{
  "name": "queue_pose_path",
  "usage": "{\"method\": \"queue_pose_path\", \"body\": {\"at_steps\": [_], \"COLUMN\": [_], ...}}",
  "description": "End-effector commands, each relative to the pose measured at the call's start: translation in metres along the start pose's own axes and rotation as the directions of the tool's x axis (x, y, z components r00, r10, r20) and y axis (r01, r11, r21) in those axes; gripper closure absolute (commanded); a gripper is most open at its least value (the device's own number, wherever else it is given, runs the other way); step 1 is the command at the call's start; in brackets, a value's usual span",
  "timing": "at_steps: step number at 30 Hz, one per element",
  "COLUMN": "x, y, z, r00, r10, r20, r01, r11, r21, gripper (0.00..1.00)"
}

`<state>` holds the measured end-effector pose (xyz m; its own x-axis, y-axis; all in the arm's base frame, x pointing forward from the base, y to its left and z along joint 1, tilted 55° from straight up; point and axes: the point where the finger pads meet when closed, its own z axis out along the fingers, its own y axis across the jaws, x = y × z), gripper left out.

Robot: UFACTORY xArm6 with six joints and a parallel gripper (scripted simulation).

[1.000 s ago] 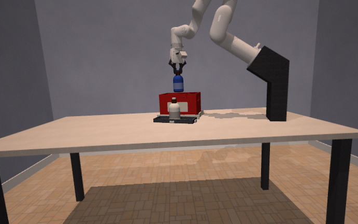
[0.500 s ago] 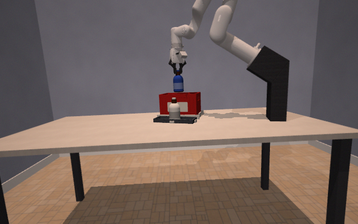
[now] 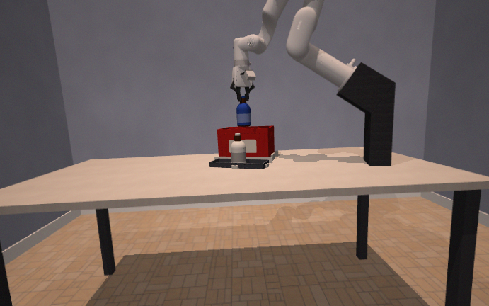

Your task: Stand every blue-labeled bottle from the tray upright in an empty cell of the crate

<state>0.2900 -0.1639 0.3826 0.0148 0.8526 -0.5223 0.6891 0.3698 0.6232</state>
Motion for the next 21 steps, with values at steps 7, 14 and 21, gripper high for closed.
{"method": "queue_pose_path", "body": {"at_steps": [7,14,21], "x": [-0.001,-0.001,-0.001], "y": [0.001,0.001,0.001], "z": [0.006,0.014,0.020], "r00": [1.000,1.000,1.000], "r10": [0.000,0.000,0.000], "r20": [0.003,0.003,0.003], "r01": [0.000,0.000,0.000], "r11": [1.000,1.000,1.000], "r21": [-0.003,-0.003,-0.003], "gripper": [1.00,1.00,1.00]}}
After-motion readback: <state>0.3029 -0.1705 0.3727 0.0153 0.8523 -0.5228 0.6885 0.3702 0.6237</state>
